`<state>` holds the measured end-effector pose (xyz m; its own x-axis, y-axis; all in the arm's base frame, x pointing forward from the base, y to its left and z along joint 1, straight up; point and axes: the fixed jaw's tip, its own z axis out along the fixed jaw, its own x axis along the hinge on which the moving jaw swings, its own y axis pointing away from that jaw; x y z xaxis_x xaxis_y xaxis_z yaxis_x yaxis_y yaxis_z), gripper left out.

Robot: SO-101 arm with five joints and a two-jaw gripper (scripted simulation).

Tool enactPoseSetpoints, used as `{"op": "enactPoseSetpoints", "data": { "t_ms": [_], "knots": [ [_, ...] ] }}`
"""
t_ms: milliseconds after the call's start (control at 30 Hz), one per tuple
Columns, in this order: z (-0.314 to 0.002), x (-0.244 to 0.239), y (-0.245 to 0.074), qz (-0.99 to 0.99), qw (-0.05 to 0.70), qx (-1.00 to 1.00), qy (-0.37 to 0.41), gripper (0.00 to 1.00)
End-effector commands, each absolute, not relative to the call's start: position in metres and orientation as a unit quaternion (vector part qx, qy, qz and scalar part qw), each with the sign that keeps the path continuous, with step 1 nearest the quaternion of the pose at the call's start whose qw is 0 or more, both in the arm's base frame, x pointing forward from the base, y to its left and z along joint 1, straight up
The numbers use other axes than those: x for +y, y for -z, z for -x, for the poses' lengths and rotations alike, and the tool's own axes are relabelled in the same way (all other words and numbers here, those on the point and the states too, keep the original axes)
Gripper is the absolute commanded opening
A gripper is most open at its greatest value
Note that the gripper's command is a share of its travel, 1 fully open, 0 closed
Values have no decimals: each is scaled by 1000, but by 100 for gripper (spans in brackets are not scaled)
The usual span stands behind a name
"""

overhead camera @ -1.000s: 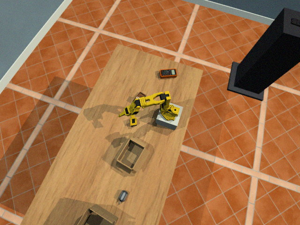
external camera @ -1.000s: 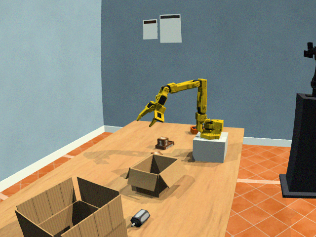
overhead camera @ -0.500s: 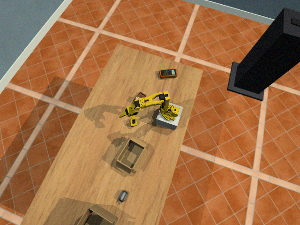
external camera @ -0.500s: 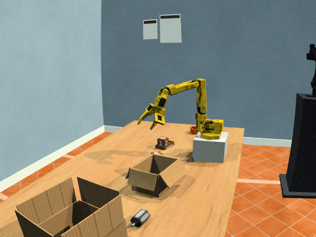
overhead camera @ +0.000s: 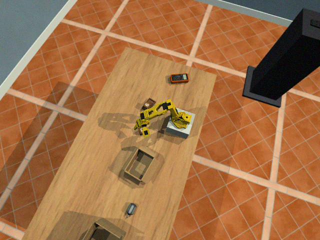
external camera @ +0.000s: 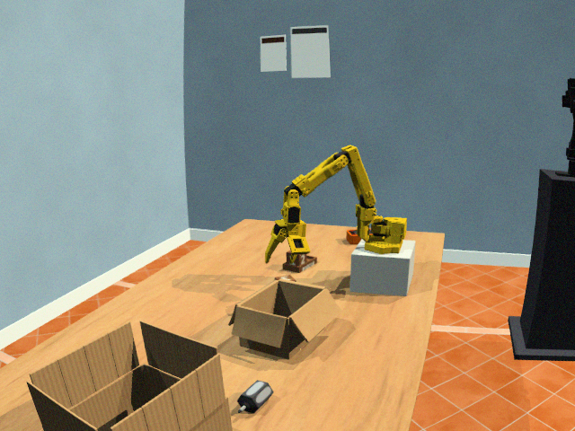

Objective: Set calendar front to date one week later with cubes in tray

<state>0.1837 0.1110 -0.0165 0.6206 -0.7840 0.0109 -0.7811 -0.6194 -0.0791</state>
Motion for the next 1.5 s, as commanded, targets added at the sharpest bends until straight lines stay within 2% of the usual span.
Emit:
{"op": "enactPoseSetpoints", "data": {
  "t_ms": [0,1467],
  "knots": [
    [-176,104,32,901,3,434,2,35],
    [-173,103,50,906,-4,424,-3,35]
  ]
}}
